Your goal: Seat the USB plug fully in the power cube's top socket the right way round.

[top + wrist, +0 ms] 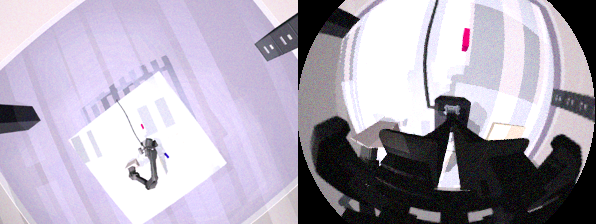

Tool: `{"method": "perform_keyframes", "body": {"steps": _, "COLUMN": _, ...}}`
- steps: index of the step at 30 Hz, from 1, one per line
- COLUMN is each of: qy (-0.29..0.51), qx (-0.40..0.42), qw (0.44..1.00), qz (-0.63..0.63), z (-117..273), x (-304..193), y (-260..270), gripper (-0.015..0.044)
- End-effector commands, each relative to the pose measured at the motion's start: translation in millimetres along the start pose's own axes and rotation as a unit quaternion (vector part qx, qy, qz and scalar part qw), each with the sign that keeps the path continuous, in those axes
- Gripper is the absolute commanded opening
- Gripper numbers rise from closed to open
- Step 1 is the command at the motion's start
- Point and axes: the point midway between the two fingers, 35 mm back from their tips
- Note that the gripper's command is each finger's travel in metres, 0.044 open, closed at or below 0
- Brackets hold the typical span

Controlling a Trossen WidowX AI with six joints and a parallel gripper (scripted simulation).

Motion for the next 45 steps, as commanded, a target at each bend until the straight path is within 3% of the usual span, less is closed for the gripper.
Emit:
{"method": "perform_keyframes", "body": {"steps": 1, "qy": 0.000, "qx": -0.002, "qw": 1.000, "qz": 0.002, "z": -0.7, "x": 0.2, "y": -0.7, "gripper": 0.0000}}
{"method": "perform_keyframes", "body": {"steps": 45, "qy": 0.000, "qx": -0.002, "qw": 1.000, "qz": 0.005, "z": -6.0, "x": 0.4, "y": -0.9, "gripper": 0.0000}}
Point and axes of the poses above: the point midway between the two fingers, 35 mm back from their tips, its own z axis back along the fingers, its own y axis across the jaws, x = y × z, and after that the axes turned 7 degrees about -z, right-handed
